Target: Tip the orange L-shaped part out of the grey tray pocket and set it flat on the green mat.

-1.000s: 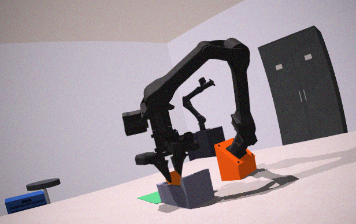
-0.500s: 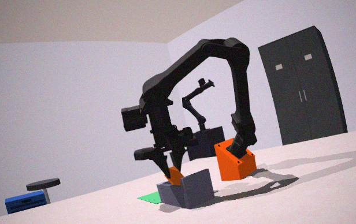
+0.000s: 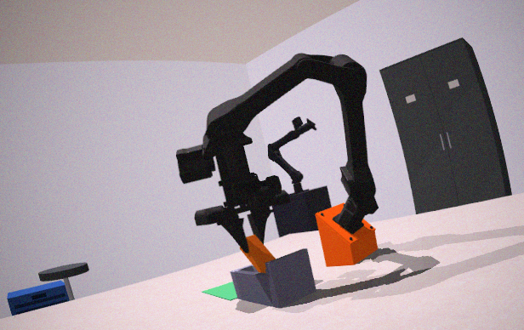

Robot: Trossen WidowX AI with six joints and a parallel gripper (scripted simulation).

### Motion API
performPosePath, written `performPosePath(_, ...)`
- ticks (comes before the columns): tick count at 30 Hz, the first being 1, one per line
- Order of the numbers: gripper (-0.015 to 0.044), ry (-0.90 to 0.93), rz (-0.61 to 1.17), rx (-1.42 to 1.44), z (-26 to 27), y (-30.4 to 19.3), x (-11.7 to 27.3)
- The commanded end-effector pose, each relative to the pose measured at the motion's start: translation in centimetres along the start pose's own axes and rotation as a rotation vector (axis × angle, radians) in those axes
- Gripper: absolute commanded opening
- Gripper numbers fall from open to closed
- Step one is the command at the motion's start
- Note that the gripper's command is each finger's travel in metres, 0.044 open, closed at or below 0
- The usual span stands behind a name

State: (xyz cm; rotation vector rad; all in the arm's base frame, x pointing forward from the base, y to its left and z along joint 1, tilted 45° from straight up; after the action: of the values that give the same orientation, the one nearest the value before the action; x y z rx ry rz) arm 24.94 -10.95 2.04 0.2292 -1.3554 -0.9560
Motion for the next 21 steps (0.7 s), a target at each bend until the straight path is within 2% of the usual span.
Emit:
performPosePath(1,0.0000,-0.007,-0.003,0.002,-0.1,0.0,0.9)
performPosePath(21,0.0000,-0.007,-0.002,0.001,-0.1,0.0,4.2)
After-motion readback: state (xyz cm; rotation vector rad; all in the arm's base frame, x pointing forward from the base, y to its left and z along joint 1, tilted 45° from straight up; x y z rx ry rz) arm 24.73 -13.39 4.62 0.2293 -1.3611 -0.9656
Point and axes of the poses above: the point midway between the two fingers, 35 mm back from their tips, its own x axis back along the fingers, its own z axis across the jaws, y = z × x, the point moved 2 cm from there along x, back along the fingers, and after that the axes turned 15 degrees about -x, right-handed, at the moved point
